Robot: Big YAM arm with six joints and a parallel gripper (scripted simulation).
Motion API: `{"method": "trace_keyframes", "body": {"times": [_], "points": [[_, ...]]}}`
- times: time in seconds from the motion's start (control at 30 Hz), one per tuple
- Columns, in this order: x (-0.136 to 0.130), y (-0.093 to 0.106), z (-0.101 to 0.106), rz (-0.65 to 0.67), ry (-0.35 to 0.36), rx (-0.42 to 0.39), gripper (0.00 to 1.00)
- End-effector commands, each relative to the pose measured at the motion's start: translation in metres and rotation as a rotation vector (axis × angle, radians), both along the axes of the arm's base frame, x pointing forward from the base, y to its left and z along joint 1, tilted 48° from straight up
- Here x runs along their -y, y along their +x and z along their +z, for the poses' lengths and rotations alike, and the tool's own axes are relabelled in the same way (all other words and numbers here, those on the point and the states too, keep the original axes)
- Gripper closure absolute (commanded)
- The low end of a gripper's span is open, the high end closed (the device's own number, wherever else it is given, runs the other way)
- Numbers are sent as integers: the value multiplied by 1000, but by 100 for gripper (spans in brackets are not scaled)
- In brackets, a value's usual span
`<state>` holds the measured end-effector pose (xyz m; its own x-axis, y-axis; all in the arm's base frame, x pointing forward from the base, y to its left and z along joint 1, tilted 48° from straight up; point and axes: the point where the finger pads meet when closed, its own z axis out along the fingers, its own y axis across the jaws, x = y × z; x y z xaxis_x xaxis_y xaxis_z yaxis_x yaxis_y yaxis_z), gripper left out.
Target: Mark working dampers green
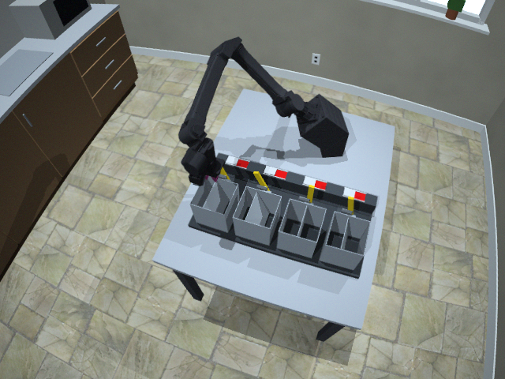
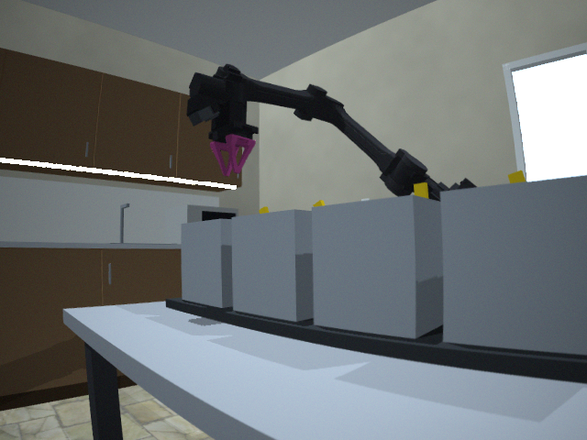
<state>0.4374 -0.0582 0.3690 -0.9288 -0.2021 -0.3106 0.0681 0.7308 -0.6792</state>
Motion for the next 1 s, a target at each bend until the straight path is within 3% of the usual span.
{"method": "trace_keyframes", "body": {"times": [0.0,0.23,0.27,0.33,0.43,0.97], "points": [[8,1,7,-30,3,18,64],[8,1,7,-30,3,18,64],[7,3,-1,-30,1,1,64],[-27,8,-27,1,3,-23,64],[-30,9,-29,1,4,-23,64],[-138,11,-128,-3,-6,-27,64]]}}
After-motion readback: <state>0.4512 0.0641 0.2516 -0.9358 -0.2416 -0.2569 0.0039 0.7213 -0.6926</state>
